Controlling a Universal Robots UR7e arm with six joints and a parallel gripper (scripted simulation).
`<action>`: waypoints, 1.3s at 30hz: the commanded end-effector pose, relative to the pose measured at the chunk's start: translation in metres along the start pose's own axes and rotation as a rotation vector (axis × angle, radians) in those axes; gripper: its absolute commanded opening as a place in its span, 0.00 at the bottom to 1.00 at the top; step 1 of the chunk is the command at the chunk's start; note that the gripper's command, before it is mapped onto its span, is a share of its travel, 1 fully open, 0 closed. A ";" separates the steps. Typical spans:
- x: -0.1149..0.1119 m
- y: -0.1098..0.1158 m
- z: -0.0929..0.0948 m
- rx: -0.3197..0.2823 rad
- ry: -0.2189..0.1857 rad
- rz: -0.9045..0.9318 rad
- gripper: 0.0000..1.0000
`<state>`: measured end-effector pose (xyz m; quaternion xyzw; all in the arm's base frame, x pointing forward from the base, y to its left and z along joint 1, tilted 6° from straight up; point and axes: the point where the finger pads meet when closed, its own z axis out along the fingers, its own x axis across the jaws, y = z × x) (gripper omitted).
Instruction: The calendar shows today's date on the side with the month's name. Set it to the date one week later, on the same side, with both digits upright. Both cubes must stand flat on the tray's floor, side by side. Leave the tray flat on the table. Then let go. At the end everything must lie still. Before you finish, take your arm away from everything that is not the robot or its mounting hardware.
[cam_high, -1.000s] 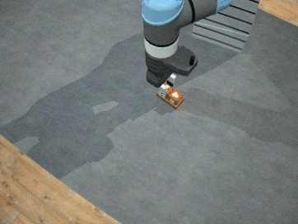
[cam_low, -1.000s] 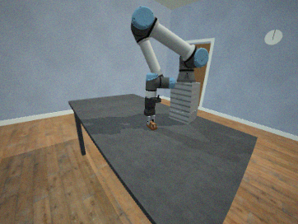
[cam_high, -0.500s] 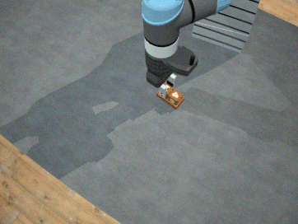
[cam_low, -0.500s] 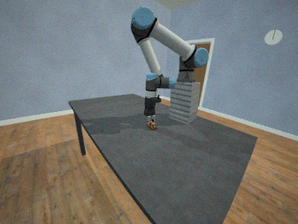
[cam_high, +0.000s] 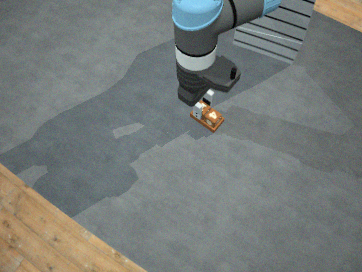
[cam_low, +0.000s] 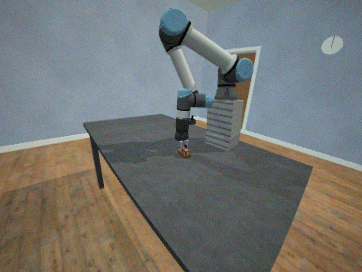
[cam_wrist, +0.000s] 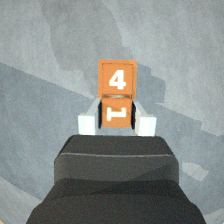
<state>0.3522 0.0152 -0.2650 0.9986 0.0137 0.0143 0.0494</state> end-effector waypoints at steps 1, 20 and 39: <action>0.000 0.000 0.000 0.000 0.001 0.000 0.57; 0.000 0.000 0.000 0.000 0.001 0.000 0.87; 0.000 0.000 -0.011 0.000 0.001 0.000 0.87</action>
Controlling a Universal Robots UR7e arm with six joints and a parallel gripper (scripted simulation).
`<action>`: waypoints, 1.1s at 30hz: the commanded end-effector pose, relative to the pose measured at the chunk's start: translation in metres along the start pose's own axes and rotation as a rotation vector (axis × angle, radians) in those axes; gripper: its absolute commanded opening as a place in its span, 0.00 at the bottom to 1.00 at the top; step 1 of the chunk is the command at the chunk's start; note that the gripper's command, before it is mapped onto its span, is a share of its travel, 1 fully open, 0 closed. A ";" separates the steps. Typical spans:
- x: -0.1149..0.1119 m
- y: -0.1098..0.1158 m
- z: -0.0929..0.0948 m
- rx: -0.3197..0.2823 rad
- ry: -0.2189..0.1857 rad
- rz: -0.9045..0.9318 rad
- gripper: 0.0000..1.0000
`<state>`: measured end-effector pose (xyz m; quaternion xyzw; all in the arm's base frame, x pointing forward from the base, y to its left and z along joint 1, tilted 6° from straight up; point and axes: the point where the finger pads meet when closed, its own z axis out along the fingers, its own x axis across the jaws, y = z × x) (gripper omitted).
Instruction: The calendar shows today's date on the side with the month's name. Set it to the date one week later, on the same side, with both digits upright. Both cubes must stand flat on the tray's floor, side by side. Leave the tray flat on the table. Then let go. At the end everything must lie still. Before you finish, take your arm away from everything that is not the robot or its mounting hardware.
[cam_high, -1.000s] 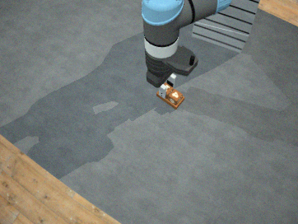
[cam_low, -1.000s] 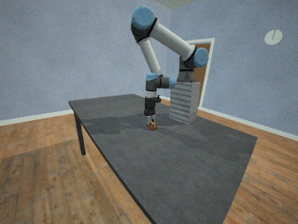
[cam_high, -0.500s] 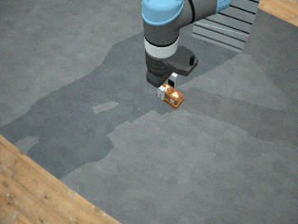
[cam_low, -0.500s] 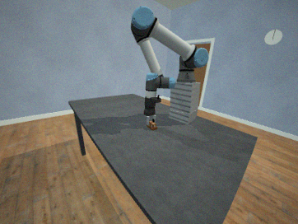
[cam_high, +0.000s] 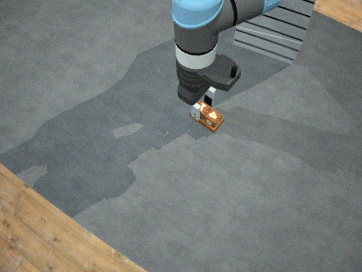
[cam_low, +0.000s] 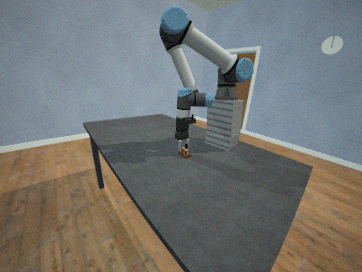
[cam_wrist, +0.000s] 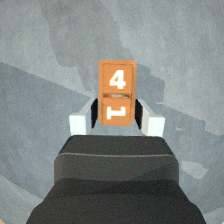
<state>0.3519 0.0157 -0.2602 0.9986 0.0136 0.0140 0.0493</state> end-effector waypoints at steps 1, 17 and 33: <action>0.001 0.000 -0.008 -0.001 0.002 0.000 0.87; 0.000 0.000 -0.058 -0.001 0.002 0.000 0.87; 0.000 0.000 -0.085 -0.001 0.002 0.000 0.87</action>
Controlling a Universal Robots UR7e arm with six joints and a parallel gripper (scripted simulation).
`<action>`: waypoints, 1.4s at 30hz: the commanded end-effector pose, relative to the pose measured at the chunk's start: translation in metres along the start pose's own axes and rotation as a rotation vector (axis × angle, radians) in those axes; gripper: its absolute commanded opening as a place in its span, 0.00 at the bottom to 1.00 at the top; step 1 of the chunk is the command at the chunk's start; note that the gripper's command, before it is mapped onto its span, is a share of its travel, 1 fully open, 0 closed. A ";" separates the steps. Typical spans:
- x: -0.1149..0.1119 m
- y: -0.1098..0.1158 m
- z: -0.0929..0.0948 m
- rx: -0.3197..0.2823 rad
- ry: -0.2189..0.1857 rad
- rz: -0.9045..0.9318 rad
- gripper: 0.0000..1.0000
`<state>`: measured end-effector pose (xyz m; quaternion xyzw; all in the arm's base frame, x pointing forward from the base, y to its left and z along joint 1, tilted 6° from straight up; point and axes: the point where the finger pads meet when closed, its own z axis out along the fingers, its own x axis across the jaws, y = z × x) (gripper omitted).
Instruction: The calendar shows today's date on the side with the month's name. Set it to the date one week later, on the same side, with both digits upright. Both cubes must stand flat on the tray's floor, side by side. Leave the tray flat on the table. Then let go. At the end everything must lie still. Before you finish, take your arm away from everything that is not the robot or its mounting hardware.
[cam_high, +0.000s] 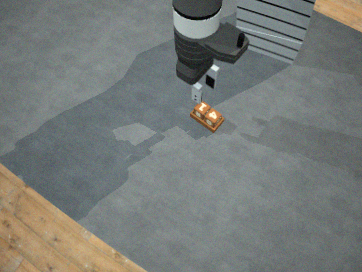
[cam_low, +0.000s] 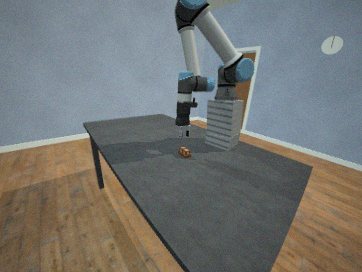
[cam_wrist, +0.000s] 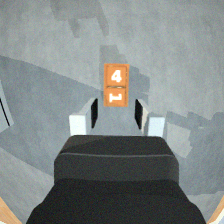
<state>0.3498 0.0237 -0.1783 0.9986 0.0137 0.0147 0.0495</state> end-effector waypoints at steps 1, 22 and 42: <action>0.000 0.000 -0.003 0.000 0.000 0.000 0.87; 0.000 0.000 -0.003 0.000 0.000 0.000 1.00; 0.000 0.000 -0.019 0.000 0.000 0.000 1.00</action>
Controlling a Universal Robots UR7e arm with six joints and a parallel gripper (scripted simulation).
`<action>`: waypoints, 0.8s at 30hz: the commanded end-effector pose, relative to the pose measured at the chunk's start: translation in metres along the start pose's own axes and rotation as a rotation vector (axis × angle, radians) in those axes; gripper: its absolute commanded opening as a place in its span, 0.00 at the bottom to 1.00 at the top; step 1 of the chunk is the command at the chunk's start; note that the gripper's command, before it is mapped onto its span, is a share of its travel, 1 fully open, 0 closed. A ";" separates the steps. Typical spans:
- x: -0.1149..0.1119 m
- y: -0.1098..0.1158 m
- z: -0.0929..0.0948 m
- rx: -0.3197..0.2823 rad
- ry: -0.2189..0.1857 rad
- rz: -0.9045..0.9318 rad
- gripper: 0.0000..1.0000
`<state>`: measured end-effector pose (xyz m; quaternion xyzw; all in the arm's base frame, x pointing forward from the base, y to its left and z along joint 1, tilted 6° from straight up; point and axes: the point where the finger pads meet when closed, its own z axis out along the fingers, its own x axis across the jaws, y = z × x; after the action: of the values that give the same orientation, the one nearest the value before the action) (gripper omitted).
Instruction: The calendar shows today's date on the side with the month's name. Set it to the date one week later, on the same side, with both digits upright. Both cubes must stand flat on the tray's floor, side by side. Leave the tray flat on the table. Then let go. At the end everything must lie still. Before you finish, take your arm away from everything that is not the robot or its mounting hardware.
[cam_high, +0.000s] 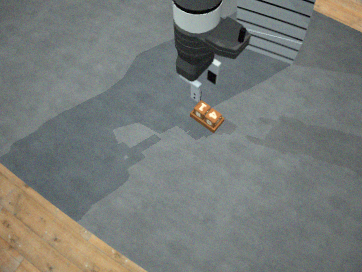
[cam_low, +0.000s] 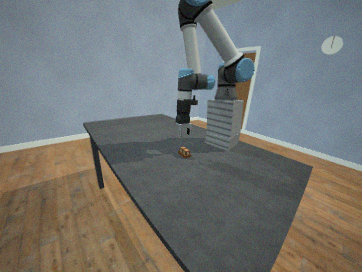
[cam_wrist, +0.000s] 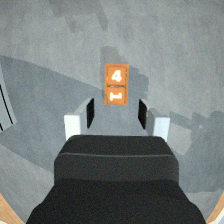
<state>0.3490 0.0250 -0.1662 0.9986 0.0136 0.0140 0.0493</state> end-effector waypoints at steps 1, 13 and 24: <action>0.000 0.000 -0.009 -0.001 0.002 0.000 1.00; 0.000 0.000 -0.040 -0.001 0.002 0.000 1.00; 0.000 0.000 -0.061 -0.001 0.002 0.000 1.00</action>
<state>0.3476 0.0306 -0.1091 0.9986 0.0137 0.0146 0.0495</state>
